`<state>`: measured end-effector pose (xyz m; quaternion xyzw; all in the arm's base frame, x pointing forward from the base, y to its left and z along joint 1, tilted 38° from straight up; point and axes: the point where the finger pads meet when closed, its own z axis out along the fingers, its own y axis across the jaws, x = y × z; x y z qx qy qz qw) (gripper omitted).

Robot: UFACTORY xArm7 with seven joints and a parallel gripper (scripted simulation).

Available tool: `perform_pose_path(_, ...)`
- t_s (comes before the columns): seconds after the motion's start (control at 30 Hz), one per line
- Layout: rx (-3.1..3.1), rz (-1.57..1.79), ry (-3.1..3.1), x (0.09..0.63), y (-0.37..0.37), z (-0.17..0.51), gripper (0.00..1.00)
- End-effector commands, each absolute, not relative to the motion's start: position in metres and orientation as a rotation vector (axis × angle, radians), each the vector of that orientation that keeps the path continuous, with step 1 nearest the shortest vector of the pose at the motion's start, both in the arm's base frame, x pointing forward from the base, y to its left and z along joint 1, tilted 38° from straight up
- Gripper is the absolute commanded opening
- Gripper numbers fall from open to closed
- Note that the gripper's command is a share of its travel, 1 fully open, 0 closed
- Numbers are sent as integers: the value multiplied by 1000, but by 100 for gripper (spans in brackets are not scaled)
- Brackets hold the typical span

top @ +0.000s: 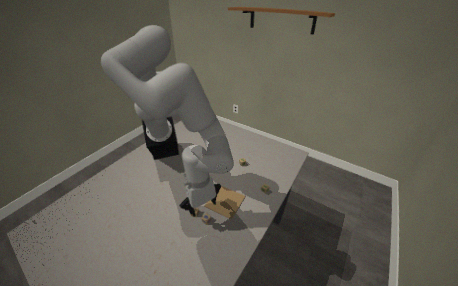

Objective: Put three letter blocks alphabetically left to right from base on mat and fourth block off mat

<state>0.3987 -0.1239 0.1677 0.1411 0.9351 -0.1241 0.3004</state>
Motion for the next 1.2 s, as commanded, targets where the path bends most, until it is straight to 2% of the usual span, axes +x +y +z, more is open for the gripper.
perform_pose_path(0.0, 540, -283, 2425, 398, -126, 168, 100)
perform_pose_path(1.17, 1550, 127, 1905, 383, -136, 160, 100)
